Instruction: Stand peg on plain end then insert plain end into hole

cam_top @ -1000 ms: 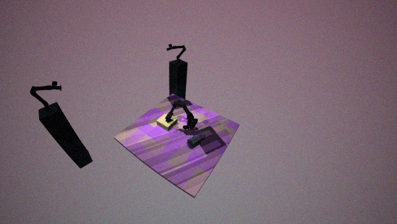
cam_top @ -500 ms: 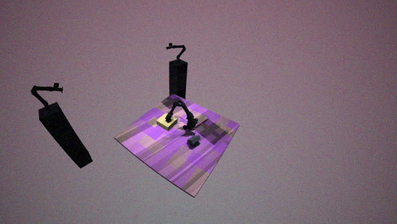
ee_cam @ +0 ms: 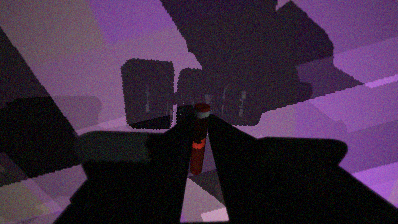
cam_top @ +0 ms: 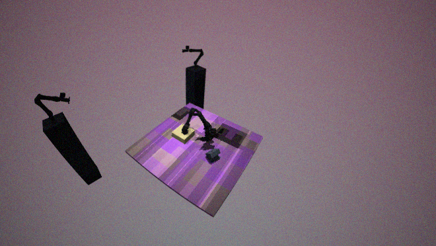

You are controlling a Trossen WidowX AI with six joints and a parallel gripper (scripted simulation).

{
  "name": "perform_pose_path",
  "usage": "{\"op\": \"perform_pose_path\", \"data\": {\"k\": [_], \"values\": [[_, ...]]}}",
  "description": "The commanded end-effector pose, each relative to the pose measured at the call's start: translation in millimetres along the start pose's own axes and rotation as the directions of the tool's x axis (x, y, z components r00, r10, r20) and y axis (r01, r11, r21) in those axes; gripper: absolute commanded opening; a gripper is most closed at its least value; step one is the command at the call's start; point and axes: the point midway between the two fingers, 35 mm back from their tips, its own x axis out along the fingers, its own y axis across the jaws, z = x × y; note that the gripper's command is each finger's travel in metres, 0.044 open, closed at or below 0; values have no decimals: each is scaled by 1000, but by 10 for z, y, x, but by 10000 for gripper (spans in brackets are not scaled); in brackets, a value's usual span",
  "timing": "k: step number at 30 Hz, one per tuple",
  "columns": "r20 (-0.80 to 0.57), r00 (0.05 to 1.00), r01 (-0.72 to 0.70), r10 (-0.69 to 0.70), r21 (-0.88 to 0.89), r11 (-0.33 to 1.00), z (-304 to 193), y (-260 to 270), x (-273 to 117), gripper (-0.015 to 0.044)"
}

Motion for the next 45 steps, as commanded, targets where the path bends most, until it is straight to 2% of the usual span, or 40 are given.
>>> {"op": "perform_pose_path", "data": {"k": [1,45], "values": [[33,999,2,-2,2,1000,-14,-2,-17,49],[399,917,2,-2,1,1000,-214,4,-230,49]]}}
